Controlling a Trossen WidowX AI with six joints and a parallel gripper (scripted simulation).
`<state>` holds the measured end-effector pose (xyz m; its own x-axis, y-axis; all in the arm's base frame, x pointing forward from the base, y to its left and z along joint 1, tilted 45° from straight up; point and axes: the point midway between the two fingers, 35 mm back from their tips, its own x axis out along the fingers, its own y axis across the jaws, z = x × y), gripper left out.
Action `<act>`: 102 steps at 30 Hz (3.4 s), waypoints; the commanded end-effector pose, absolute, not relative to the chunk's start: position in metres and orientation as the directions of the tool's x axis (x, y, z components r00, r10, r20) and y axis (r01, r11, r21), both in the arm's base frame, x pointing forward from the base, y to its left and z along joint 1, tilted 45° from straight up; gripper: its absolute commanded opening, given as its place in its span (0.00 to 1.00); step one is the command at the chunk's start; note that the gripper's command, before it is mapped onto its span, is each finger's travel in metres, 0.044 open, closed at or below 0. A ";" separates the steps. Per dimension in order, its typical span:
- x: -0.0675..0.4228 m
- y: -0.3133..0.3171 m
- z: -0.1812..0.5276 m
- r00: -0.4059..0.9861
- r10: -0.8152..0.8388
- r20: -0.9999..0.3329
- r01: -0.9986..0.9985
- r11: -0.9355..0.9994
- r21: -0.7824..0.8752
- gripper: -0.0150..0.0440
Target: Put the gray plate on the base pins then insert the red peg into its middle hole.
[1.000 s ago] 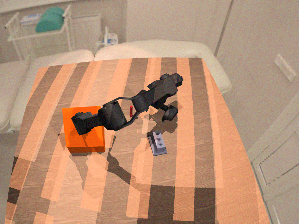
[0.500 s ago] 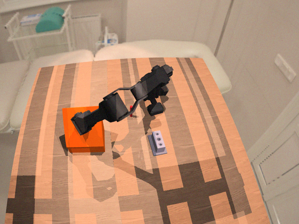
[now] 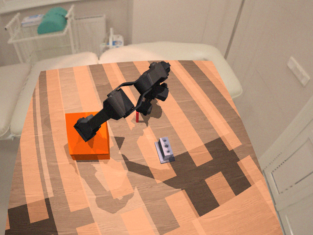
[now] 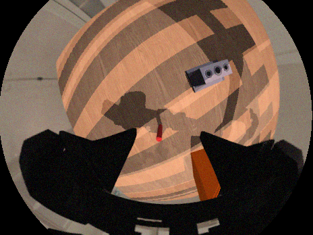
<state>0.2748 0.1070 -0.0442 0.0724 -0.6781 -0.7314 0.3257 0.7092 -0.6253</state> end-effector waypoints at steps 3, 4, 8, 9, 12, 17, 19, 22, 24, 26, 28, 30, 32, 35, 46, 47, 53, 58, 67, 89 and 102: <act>0.230 0.122 -0.077 0.055 -0.696 -0.716 0.845 0.414 -0.338 1.00; 0.230 0.122 -0.077 0.055 -0.696 -0.716 0.845 0.414 -0.338 1.00; 0.230 0.122 -0.077 0.055 -0.696 -0.716 0.845 0.414 -0.338 1.00; 0.230 0.122 -0.077 0.055 -0.696 -0.716 0.845 0.414 -0.338 1.00; 0.230 0.122 -0.077 0.055 -0.696 -0.716 0.845 0.414 -0.338 1.00; 0.230 0.122 -0.077 0.055 -0.696 -0.716 0.845 0.414 -0.338 1.00; 0.230 0.122 -0.077 0.055 -0.696 -0.716 0.845 0.414 -0.338 1.00; 0.231 0.119 -0.079 0.055 -0.696 -0.716 0.845 0.414 -0.338 1.00; 0.232 0.106 -0.092 0.055 -0.697 -0.715 0.845 0.414 -0.338 1.00; 0.232 0.104 -0.094 0.055 -0.697 -0.715 0.845 0.414 -0.338 1.00; 0.232 0.104 -0.094 0.055 -0.697 -0.715 0.845 0.414 -0.338 1.00; 0.232 0.103 -0.096 0.055 -0.697 -0.715 0.845 0.414 -0.338 1.00; 0.232 0.095 -0.104 0.055 -0.697 -0.715 0.845 0.414 -0.338 1.00; 0.233 0.093 -0.105 0.055 -0.697 -0.715 0.845 0.414 -0.338 1.00; 0.234 0.084 -0.115 0.056 -0.697 -0.715 0.845 0.414 -0.338 1.00; 0.234 0.083 -0.116 0.056 -0.697 -0.715 0.845 0.414 -0.338 1.00; 0.235 0.076 -0.124 0.056 -0.697 -0.715 0.845 0.414 -0.338 1.00; 0.235 0.070 -0.129 0.056 -0.698 -0.714 0.845 0.414 -0.338 1.00; 0.236 0.059 -0.139 0.056 -0.699 -0.713 0.845 0.413 -0.339 1.00; 0.235 0.054 -0.144 0.056 -0.699 -0.713 0.845 0.413 -0.339 0.29; 0.236 0.060 -0.140 0.056 -0.698 -0.714 0.845 0.413 -0.338 0.25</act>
